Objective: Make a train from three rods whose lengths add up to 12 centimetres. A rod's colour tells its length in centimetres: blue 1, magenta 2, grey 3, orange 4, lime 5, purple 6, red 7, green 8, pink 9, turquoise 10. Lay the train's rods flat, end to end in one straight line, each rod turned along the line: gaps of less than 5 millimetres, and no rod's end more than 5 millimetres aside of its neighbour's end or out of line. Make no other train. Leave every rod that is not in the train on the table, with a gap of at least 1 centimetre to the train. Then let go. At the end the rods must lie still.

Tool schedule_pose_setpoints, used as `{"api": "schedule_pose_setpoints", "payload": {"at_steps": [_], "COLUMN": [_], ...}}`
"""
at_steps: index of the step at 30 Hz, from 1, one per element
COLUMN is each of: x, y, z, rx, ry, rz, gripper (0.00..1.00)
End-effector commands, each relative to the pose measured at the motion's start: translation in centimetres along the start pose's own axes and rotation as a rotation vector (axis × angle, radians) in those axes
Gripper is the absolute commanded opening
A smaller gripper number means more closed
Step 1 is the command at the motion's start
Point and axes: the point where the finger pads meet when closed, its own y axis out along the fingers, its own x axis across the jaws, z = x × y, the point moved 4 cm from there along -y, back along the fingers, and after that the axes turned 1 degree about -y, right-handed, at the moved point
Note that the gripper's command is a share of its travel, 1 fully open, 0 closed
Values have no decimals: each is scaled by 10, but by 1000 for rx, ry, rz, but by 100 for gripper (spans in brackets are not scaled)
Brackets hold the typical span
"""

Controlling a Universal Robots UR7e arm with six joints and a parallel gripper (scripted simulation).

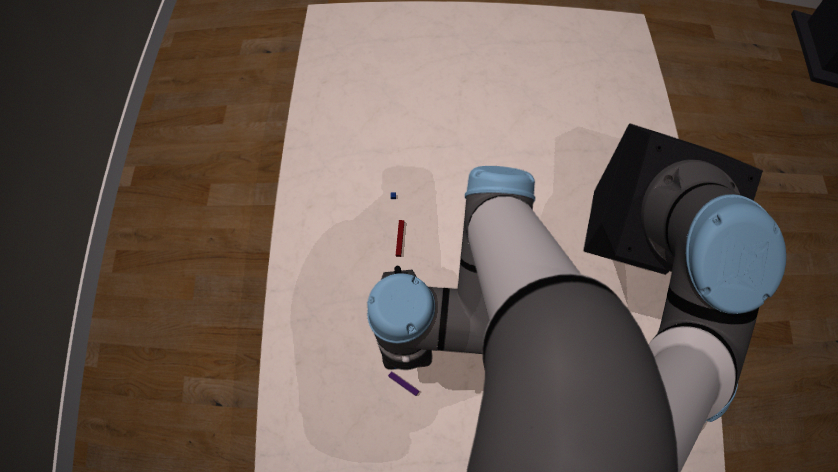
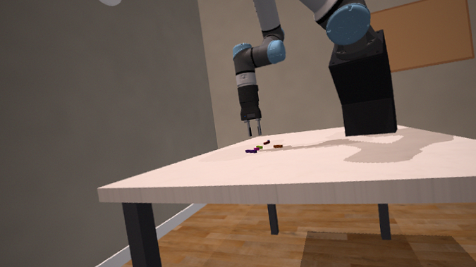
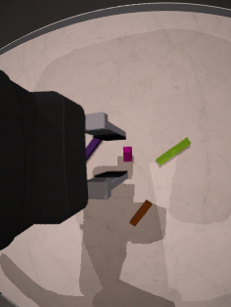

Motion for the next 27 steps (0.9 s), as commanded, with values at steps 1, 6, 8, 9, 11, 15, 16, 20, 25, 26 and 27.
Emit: {"api": "schedule_pose_setpoints", "payload": {"at_steps": [1, 6, 8, 9, 11, 15, 16, 20, 25, 26, 27], "x": [0, -1, -1, -1, -1, -1, -1, -1, -1, -1, -1], "y": [6, 14, 14, 16, 19, 25, 26, 32, 35, 36, 37], "z": [0, 0, 0, 0, 0, 1, 1, 1, 1, 1, 1], "rx": [0, 0, 0, 0, 0, 0, 0, 0, 0, 0, 0], "ry": [0, 0, 0, 0, 0, 0, 0, 0, 0, 0, 0], "rz": [1, 1, 1, 1, 1, 1, 1, 1, 1, 1, 1], "gripper": [70, 70, 70, 70, 70, 70, 70, 70, 70, 70, 70]}}
